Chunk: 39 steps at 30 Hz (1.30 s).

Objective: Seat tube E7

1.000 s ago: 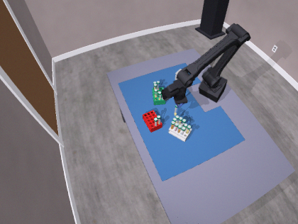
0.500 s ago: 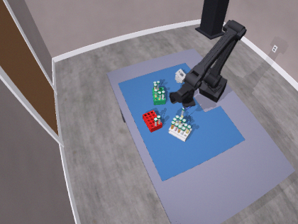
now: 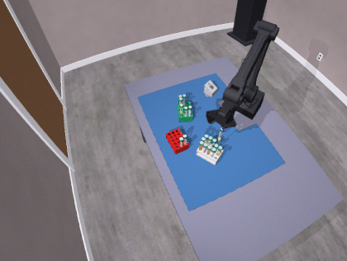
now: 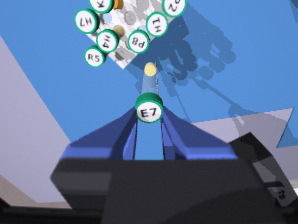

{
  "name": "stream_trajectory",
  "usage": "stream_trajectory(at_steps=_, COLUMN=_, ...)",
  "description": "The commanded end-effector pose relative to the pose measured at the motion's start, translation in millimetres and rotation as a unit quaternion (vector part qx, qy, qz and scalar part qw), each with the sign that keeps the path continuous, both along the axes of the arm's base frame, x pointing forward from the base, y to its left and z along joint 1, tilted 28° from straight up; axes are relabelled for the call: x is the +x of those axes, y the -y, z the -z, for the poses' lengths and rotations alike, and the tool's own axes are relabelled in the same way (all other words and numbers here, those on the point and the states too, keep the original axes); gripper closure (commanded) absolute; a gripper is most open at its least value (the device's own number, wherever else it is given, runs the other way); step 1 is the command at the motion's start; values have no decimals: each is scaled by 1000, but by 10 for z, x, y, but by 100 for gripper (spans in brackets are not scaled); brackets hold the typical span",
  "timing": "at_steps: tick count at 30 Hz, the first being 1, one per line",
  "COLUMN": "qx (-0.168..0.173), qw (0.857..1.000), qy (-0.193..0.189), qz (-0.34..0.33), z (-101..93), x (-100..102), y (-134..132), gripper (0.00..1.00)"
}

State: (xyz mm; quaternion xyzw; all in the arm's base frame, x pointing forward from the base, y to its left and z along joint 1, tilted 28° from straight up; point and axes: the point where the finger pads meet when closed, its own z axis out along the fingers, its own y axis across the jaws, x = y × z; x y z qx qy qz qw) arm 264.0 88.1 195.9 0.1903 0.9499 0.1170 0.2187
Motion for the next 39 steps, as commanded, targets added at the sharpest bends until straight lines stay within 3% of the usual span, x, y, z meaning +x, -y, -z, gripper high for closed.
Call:
stream_trajectory(at_steps=1, qx=11, qw=1000, qy=-4, qz=15, z=4, x=-94, y=-43, gripper=100)
stream_trajectory(at_steps=4, qx=7, qw=999, qy=-17, qz=26, z=59, x=-31, y=-5, gripper=100)
stream_trajectory(at_steps=6, qx=18, qw=999, qy=12, qz=25, z=-237, x=128, y=-63, gripper=100)
stream_trajectory(at_steps=31, qx=20, qw=999, qy=20, qz=17, z=-432, x=470, y=-233, gripper=100)
stream_trajectory(at_steps=39, qx=24, qw=999, qy=29, qz=17, z=-493, x=450, y=-225, gripper=100)
